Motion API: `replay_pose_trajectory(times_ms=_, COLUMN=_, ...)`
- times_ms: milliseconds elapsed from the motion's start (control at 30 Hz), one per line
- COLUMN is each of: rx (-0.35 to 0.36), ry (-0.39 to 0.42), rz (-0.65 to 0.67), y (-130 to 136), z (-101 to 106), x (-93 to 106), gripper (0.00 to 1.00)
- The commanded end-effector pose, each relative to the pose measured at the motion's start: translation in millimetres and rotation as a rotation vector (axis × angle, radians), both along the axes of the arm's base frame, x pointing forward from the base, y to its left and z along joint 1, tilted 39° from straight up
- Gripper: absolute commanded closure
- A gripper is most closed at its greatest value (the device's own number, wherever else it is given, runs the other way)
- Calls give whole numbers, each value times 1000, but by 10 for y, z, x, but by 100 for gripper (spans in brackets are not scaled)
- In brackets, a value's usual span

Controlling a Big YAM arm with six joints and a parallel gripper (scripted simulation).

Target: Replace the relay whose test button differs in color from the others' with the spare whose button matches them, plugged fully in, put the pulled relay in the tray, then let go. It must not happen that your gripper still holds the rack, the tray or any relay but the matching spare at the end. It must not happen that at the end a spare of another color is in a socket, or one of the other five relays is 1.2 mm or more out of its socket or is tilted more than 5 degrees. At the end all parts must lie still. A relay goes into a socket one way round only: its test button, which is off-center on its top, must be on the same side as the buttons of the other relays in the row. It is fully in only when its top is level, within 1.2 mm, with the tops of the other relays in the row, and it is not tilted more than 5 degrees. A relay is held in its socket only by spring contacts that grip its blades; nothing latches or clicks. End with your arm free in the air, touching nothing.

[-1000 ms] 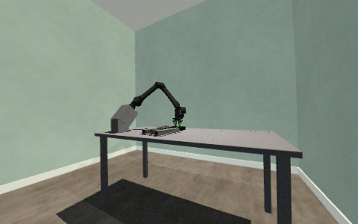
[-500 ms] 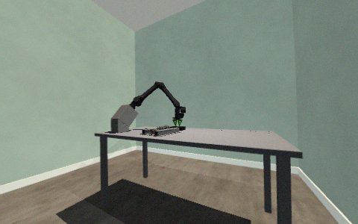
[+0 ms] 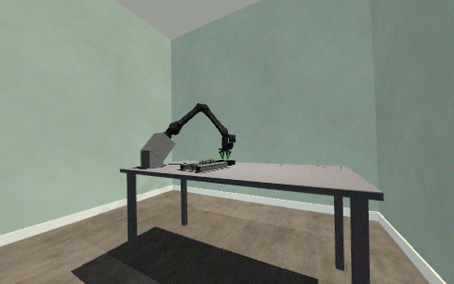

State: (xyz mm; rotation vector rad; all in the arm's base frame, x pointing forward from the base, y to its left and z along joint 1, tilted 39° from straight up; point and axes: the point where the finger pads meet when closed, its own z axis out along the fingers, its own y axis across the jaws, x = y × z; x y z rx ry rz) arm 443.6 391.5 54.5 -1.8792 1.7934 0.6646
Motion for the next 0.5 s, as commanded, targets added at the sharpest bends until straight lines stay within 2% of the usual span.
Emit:
replay_pose_trajectory(times_ms=0, rx=19, ry=-27, rz=-22, y=-145, z=219, x=144, gripper=41)
replay_pose_trajectory(times_ms=467, rx=20, ry=-29, rz=-23, y=-152, z=242, x=157, gripper=41)
